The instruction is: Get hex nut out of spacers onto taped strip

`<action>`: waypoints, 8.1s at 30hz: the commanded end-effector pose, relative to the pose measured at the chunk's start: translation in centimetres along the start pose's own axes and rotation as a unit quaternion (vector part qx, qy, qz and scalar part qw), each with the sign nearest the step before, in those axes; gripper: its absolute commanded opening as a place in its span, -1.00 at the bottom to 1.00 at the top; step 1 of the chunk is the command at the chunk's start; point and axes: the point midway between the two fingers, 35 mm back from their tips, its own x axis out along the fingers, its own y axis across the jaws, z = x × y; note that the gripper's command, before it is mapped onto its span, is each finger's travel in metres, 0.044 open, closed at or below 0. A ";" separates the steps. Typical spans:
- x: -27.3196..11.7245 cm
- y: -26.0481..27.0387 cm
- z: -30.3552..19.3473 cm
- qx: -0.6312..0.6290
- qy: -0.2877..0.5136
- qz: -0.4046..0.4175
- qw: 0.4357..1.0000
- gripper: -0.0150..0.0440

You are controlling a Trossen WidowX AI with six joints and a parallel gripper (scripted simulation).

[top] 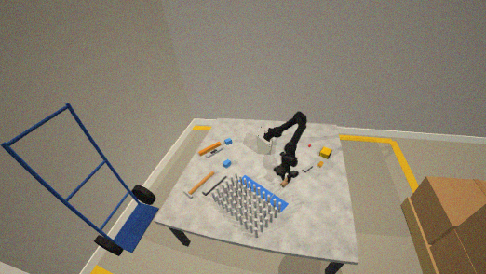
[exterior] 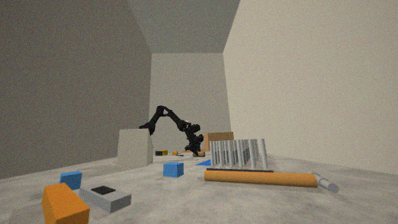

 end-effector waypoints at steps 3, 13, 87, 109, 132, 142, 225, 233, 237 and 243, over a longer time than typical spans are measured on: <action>-0.2 -0.1 -0.6 0.002 -0.001 0.000 1.000 -0.49; -0.4 -0.1 -1.2 0.002 -0.001 0.000 1.000 -0.49; -14.9 4.6 -0.1 -0.003 -0.002 -0.003 1.000 -0.49; -16.1 -2.5 10.8 0.244 -0.096 -0.081 0.962 -0.49; -20.9 -15.5 20.8 0.564 -0.207 -0.156 0.784 -0.49; -23.4 -22.4 23.0 0.679 -0.243 -0.181 0.669 -0.49; -25.8 -51.5 16.6 0.912 -0.292 -0.260 0.124 -0.49; -24.9 -51.9 16.5 0.912 -0.292 -0.260 0.125 -0.49; -24.4 -52.0 16.4 0.912 -0.292 -0.260 0.125 -0.49; -23.7 -52.3 16.2 0.912 -0.292 -0.260 0.125 -0.49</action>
